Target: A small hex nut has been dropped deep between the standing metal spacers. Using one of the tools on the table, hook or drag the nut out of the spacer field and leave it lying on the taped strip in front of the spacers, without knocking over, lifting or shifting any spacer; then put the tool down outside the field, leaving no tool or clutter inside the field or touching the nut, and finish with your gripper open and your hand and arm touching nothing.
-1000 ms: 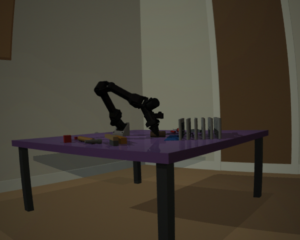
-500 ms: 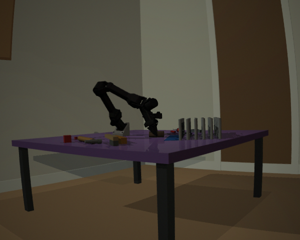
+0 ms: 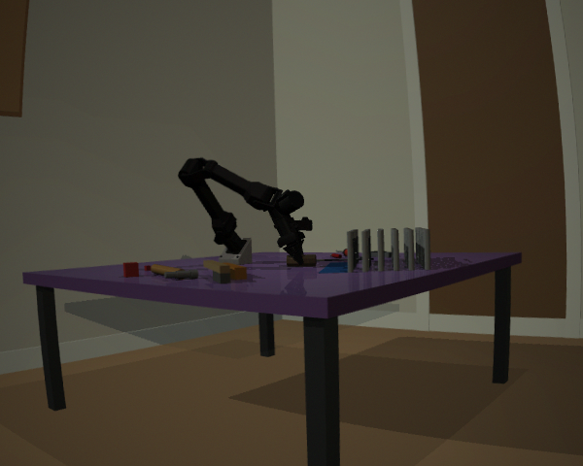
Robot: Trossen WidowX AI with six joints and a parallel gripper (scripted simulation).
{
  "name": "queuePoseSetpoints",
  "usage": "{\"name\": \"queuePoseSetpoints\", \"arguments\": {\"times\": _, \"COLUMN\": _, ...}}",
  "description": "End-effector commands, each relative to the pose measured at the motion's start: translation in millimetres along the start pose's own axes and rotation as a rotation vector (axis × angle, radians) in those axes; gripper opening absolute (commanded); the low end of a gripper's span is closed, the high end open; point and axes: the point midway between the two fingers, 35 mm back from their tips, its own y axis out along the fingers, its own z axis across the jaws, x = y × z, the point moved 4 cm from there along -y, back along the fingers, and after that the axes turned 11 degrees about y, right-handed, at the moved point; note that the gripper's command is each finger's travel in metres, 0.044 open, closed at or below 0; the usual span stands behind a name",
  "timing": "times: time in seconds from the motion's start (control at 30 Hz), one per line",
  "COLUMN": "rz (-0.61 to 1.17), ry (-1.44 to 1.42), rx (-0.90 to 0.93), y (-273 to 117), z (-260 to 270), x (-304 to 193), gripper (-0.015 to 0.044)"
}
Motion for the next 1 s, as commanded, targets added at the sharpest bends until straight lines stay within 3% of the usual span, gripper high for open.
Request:
{"name": "queuePoseSetpoints", "arguments": {"times": 0.0, "rz": -0.003, "ry": -0.004, "rx": 0.005, "y": -2, "z": 0, "x": -3, "gripper": 0.0}}
{"name": "queuePoseSetpoints", "arguments": {"times": 0.97, "rz": -0.002, "ry": -0.005, "rx": 0.005, "y": -9, "z": -3, "x": -18, "gripper": 0.0}}
